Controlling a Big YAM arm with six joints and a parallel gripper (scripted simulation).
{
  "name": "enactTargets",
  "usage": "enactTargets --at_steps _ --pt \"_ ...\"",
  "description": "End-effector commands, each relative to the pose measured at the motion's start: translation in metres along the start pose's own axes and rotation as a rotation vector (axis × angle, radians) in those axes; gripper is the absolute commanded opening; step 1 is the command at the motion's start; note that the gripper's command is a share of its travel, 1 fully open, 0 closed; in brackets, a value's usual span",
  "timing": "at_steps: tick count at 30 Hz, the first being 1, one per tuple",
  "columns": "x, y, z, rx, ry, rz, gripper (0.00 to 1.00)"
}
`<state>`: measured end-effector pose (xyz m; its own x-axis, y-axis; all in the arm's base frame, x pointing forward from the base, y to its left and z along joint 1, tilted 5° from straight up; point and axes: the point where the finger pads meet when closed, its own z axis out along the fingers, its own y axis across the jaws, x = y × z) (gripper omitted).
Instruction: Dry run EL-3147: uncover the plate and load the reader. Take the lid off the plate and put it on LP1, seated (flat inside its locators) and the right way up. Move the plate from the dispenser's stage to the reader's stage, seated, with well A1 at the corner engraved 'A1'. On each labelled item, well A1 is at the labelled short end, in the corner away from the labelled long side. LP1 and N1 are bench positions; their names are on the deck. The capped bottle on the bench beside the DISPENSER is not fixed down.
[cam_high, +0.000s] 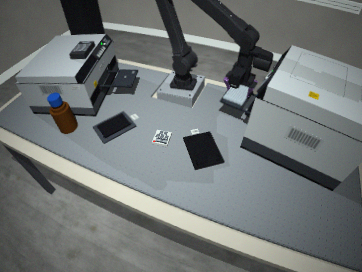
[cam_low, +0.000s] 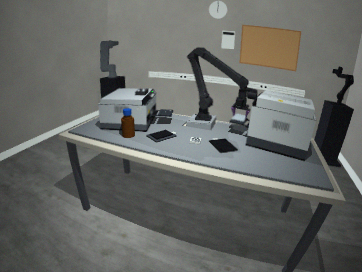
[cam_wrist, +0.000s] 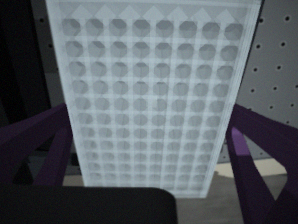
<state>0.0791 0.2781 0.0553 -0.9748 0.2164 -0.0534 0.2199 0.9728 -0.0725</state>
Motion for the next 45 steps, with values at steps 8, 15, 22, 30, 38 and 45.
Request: enactTargets --at_steps 8,15,22,30,38,45 --pt "0.0025 0.0106 0.0010 -0.018 0.000 -0.008 0.86" --pt "0.0023 0.0090 0.0017 -0.018 0.000 -0.011 0.86" --pt "0.0021 0.0078 0.0021 -0.018 0.000 -0.014 0.86" --pt "0.0020 0.0066 0.0028 -0.017 -0.001 -0.016 0.86" --pt "0.0019 0.0044 0.0043 -0.012 -0.001 -0.020 0.86" --pt "0.0018 0.0032 0.0051 -0.010 -0.001 -0.021 0.86"
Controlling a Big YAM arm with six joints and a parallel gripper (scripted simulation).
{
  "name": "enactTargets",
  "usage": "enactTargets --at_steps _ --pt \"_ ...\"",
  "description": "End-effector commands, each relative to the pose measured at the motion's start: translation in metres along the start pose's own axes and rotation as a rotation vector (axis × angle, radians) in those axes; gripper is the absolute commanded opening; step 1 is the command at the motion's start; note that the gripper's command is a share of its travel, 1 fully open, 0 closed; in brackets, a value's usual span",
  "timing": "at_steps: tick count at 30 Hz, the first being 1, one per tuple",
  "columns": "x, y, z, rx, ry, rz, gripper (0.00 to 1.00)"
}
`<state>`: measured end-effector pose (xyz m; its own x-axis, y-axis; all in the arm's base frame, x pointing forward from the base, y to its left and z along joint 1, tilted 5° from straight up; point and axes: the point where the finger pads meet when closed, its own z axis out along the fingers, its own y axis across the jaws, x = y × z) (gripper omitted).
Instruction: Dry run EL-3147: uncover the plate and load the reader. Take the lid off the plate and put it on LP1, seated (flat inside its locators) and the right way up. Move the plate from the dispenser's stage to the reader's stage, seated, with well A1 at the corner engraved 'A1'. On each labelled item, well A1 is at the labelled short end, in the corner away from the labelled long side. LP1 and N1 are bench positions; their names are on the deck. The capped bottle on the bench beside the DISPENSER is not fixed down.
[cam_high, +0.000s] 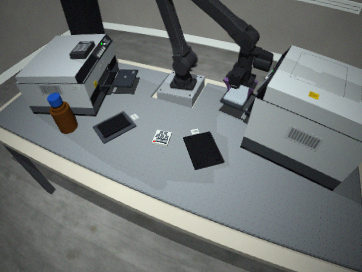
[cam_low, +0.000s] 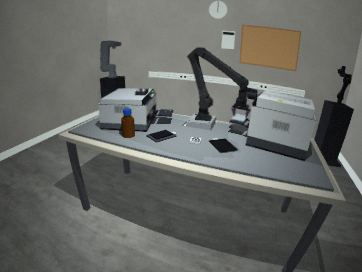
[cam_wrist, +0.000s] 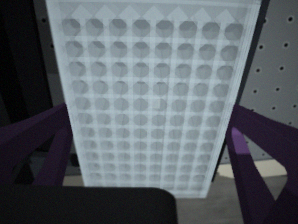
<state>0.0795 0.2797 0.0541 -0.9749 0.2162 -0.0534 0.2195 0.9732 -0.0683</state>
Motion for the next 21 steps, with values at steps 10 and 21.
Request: enactTargets --at_steps 10,21 --pt "0.0016 -0.0007 0.0057 -0.001 -0.001 -0.020 0.86" --pt "0.0011 -0.0018 0.0099 0.004 -0.001 -0.019 0.86"
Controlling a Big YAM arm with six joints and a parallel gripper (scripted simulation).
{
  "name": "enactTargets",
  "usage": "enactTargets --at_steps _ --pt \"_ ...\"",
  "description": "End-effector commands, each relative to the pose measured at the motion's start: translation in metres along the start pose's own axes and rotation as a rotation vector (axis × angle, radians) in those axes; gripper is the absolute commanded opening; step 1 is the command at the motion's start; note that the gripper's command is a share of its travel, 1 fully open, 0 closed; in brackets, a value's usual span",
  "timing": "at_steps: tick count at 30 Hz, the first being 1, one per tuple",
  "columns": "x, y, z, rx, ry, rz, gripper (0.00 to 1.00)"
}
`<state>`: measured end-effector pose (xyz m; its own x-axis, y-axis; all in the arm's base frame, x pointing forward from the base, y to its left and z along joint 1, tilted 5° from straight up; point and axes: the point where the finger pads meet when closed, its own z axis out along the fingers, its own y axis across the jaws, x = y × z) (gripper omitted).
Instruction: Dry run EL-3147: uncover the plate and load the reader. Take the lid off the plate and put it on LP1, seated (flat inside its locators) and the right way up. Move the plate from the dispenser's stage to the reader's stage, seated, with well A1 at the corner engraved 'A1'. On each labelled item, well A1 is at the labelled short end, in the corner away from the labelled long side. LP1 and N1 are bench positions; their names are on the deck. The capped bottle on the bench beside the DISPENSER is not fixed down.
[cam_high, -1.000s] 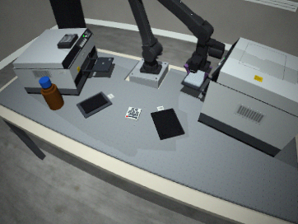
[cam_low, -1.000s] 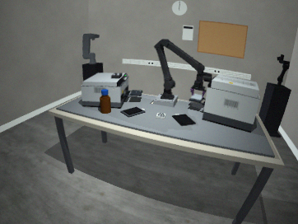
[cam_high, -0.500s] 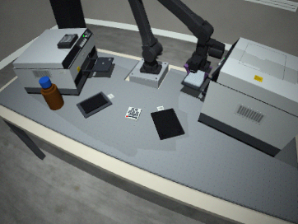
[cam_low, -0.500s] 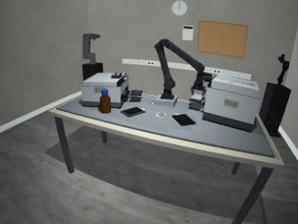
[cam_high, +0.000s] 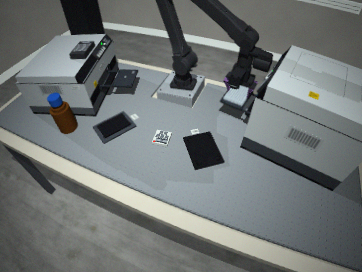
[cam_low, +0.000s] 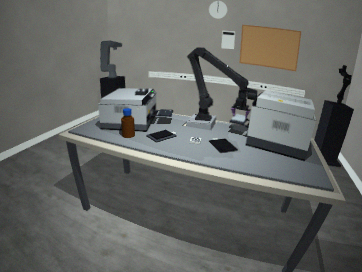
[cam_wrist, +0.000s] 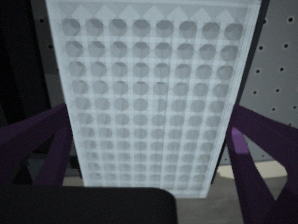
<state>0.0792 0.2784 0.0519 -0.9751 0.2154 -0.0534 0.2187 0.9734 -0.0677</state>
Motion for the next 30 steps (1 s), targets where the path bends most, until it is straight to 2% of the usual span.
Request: enactTargets --at_steps 1,30 --pt "0.001 -0.001 0.008 0.006 -0.001 -0.017 0.86" --pt "-0.003 -0.004 0.019 0.019 0.000 -0.010 0.86"
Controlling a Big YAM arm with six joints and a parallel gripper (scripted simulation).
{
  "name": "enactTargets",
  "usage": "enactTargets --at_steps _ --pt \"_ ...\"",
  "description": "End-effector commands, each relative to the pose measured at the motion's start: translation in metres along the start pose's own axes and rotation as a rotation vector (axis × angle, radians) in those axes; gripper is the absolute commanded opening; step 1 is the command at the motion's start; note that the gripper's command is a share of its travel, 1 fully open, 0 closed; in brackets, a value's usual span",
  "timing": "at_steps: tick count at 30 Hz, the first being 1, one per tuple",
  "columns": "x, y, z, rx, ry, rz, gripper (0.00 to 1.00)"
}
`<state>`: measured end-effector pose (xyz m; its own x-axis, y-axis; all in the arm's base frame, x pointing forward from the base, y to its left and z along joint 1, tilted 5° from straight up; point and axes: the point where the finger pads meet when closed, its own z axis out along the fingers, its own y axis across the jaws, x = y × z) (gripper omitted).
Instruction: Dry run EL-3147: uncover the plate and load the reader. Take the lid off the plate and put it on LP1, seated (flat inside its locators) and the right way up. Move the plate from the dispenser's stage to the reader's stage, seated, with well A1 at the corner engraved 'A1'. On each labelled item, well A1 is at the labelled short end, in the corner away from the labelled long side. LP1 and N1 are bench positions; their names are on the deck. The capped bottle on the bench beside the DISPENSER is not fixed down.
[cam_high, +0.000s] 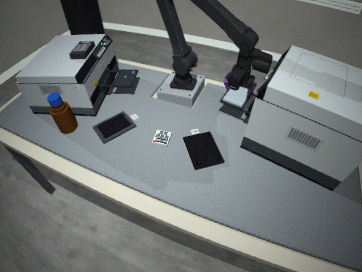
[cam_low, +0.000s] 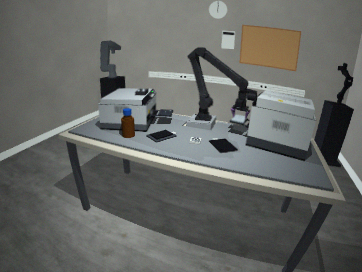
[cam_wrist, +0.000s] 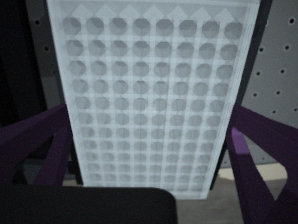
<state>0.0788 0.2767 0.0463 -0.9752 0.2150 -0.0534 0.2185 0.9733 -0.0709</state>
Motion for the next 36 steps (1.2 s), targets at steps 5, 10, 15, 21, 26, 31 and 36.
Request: enactTargets --at_steps 5,10,15,21,26,31,36 --pt "-0.0034 -0.0031 0.0150 0.019 0.000 -0.010 0.86" --pt "-0.0040 -0.0039 0.0164 0.022 0.000 -0.010 0.86" --pt "-0.0043 -0.0044 0.0173 0.023 0.001 -0.010 0.86" --pt "-0.0053 -0.0050 0.0187 0.026 0.000 -0.011 0.86" --pt "-0.0057 -0.0053 0.0194 0.029 -0.002 -0.011 0.86" --pt "-0.0062 -0.0060 0.0204 0.030 -0.003 -0.011 0.86" --pt "-0.0066 -0.0068 0.0218 0.033 -0.005 -0.012 0.86"
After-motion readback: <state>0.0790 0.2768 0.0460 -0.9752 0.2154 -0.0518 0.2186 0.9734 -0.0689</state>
